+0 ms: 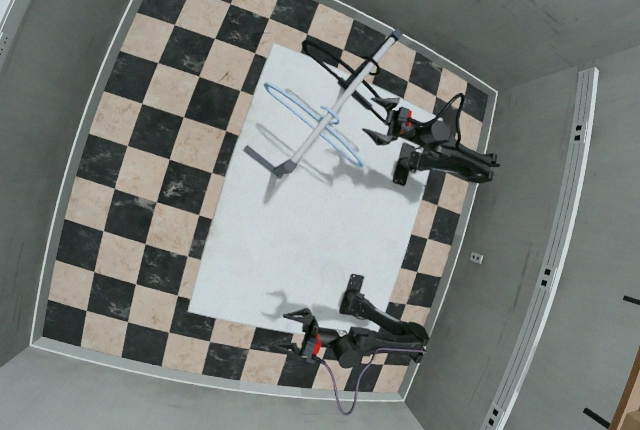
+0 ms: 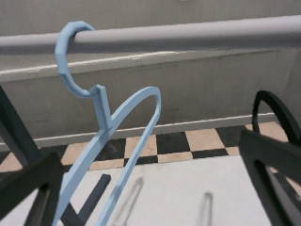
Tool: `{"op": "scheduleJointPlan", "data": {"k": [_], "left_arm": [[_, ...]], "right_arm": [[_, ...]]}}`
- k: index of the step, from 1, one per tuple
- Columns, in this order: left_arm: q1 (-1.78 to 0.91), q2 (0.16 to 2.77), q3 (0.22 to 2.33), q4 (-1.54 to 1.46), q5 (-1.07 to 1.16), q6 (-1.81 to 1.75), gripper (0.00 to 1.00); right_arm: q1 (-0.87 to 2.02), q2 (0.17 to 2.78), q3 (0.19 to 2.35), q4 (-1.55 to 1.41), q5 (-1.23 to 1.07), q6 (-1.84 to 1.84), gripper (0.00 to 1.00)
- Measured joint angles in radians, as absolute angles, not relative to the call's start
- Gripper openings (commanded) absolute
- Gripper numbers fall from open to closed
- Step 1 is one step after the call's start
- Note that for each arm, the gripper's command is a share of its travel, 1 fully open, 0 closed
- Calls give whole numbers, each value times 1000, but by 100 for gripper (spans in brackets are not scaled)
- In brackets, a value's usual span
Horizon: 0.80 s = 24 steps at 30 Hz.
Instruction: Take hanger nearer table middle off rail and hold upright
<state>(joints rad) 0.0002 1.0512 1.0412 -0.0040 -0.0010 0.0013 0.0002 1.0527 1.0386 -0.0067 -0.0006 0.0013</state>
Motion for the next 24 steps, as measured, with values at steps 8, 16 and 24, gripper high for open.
{"op": "scheduleJointPlan", "data": {"k": [8,16,24], "left_arm": [[-2,1050,1039,1,15,-13,100],[-187,904,918,67,110,-102,100],[-468,841,834,231,119,-159,100]], "right_arm": [[6,1056,1040,-36,34,11,32],[173,1219,1232,-214,275,104,31],[335,1380,1476,-378,498,206,31]]}}
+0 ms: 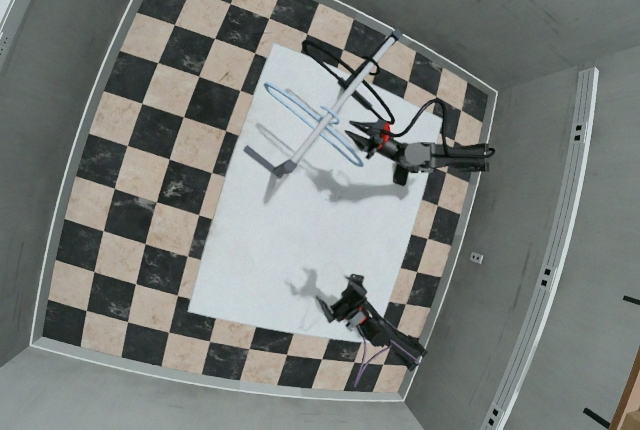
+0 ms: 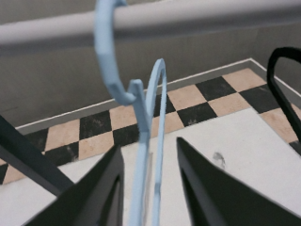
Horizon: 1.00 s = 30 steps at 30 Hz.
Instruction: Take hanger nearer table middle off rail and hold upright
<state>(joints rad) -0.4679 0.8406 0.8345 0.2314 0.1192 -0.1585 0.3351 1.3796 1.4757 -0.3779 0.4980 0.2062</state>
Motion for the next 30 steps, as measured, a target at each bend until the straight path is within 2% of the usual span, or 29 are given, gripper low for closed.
{"op": "scheduleJointPlan", "data": {"k": [10,30], "left_arm": [[-779,911,774,463,122,-175,100],[-835,969,773,559,122,-175,100]], "right_arm": [[410,1570,1737,-591,672,288,31],[422,1627,1795,-694,706,321,31]]}}
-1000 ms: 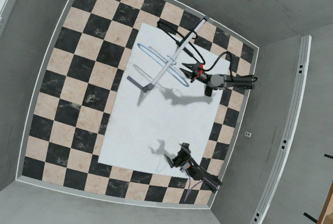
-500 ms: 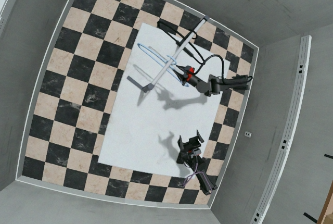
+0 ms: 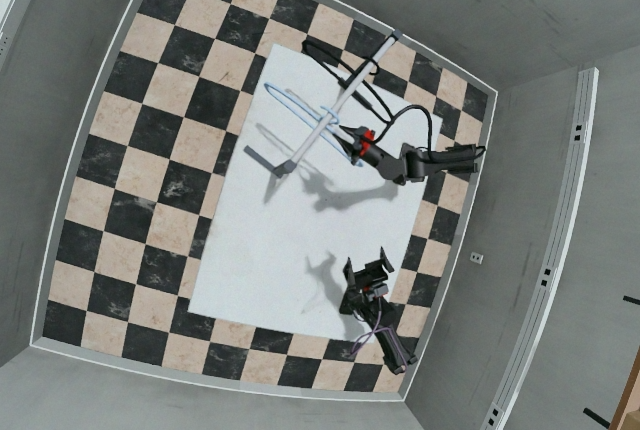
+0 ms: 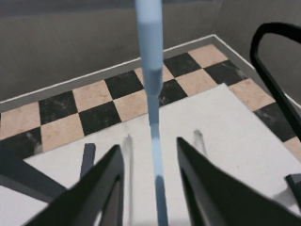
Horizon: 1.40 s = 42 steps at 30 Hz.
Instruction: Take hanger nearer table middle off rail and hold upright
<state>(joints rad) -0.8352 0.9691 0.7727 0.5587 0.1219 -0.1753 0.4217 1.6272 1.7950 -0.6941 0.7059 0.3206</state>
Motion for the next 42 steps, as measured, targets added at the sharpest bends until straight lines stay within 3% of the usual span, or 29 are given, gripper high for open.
{"op": "scheduleJointPlan", "data": {"k": [25,35,42], "left_arm": [[-835,969,773,560,122,-175,100],[-835,969,773,560,122,-175,100],[-835,969,773,560,122,-175,100]], "right_arm": [[345,1702,1869,-667,647,291,31],[318,1733,1877,-645,626,279,20],[307,1752,1896,-625,613,271,22]]}}
